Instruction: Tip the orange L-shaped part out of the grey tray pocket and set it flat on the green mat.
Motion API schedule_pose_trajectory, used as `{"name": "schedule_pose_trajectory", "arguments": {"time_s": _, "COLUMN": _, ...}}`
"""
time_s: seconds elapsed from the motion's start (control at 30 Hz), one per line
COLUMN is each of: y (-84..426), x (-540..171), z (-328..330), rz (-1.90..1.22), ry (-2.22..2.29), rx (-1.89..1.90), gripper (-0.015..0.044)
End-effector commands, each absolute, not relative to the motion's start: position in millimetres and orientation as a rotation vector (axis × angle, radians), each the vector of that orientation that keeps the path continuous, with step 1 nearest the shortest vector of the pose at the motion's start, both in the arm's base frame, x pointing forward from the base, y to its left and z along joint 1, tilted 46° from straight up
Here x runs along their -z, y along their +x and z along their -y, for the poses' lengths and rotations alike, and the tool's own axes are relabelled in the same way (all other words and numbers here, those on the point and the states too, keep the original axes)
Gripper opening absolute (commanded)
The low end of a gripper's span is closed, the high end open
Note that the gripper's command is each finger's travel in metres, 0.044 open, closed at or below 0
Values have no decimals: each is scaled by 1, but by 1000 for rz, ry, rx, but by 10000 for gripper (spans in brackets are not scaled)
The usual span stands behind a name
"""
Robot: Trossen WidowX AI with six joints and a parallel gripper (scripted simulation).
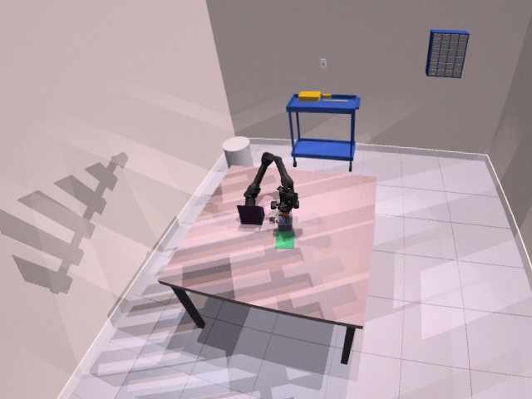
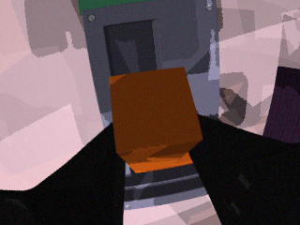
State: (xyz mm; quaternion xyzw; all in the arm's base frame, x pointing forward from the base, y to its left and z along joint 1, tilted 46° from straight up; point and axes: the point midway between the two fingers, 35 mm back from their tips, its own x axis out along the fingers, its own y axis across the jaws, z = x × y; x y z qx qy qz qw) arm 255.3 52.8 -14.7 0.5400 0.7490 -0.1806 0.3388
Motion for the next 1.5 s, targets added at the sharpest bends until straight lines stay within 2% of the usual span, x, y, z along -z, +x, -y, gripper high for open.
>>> {"name": "schedule_pose_trajectory", "arguments": {"time_s": 0.0, "y": 258, "x": 8, "z": -49, "rz": -1944, "ry": 1406, "rx": 459, "gripper": 0}}
{"name": "schedule_pose_trajectory", "arguments": {"time_s": 1.07, "y": 266, "x": -21, "z": -20, "rz": -1943, "ry": 1405, "rx": 461, "gripper": 0}}
{"name": "schedule_pose_trajectory", "arguments": {"time_s": 1.47, "y": 275, "x": 10, "z": 5, "rz": -1941, "ry": 1403, "rx": 462, "gripper": 0}}
